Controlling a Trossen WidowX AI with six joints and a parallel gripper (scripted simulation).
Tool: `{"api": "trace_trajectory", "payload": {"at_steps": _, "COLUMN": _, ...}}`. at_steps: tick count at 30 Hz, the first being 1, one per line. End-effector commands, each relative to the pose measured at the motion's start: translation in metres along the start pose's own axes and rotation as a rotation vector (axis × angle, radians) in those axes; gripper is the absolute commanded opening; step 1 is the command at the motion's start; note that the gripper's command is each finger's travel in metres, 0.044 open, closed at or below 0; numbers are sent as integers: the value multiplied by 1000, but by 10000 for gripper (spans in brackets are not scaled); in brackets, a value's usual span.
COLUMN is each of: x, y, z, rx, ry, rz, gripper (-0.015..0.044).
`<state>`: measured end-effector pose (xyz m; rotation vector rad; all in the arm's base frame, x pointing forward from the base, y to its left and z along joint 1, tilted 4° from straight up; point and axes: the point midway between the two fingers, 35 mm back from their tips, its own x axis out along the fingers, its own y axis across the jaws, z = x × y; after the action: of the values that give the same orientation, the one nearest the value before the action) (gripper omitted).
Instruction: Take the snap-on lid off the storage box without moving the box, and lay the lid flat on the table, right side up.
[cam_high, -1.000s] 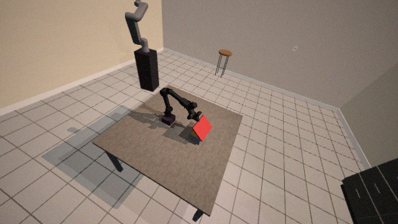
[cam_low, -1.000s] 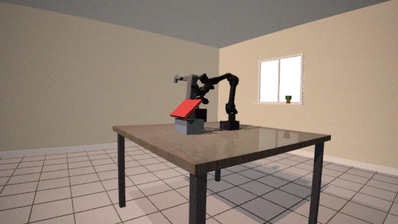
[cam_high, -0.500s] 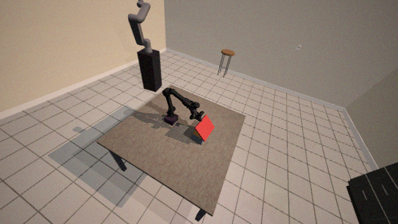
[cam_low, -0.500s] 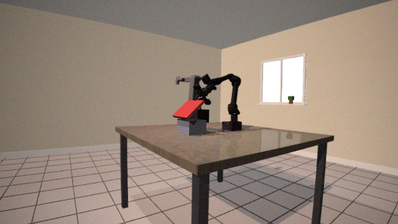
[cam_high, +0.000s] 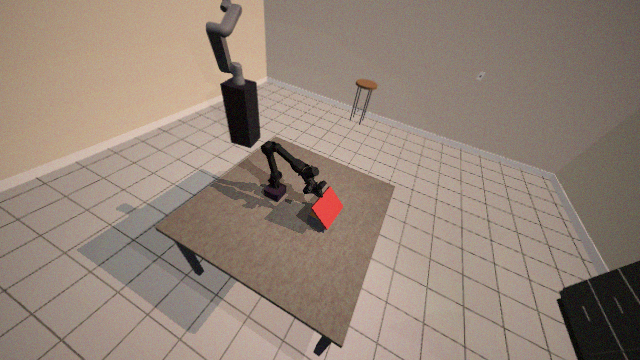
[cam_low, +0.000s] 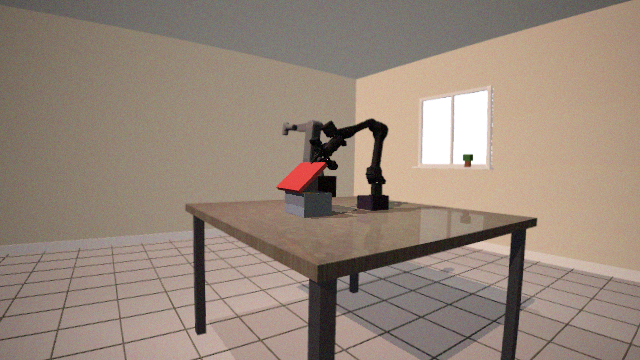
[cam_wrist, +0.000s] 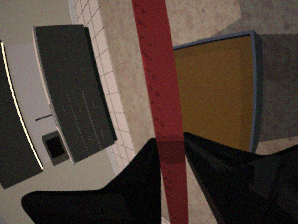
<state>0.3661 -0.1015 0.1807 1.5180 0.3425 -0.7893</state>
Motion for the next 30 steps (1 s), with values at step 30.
{"api": "trace_trajectory", "payload": {"at_steps": 30, "x": -10, "y": -1, "z": 67, "rx": -5, "ry": -2, "rz": 20, "gripper": 0}}
